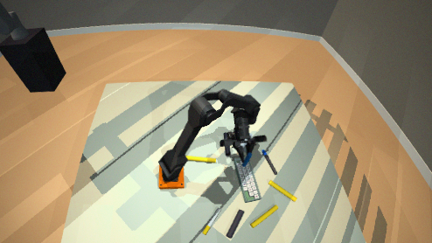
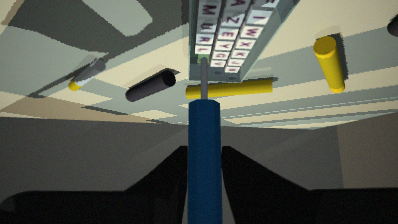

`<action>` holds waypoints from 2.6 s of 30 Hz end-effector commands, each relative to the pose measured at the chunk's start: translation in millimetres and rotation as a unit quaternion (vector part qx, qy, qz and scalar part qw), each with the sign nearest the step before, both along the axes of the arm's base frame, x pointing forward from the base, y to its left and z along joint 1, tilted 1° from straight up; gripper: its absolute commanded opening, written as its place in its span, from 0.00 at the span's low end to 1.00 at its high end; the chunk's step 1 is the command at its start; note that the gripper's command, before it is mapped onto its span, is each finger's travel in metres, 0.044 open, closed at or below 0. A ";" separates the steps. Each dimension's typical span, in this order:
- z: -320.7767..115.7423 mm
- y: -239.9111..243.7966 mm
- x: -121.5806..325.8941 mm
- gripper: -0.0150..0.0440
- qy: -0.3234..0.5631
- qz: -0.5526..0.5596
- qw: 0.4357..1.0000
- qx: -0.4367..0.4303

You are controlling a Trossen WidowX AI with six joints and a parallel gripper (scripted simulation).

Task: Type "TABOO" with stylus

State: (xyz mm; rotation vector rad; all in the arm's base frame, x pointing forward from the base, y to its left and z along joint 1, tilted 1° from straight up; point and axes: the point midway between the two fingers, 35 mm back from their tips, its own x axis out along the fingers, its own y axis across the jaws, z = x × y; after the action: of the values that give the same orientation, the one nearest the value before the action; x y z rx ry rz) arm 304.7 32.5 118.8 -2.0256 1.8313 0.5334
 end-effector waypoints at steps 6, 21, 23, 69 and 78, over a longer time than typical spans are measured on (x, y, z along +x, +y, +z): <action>-20.9 0.4 3.1 0.25 -0.011 0.000 1.000 -0.005; -36.1 0.8 5.6 0.39 -0.011 0.000 1.000 -0.005; -36.5 0.8 5.6 0.39 -0.011 0.000 1.000 -0.005; -51.3 0.8 6.1 0.39 -0.011 0.000 1.000 -0.005; -15.5 1.0 5.0 0.39 -0.011 0.000 1.000 -0.005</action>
State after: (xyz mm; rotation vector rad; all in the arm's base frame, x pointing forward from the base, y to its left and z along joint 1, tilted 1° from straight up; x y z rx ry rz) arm 308.3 32.6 93.7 -2.0359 1.8371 0.5143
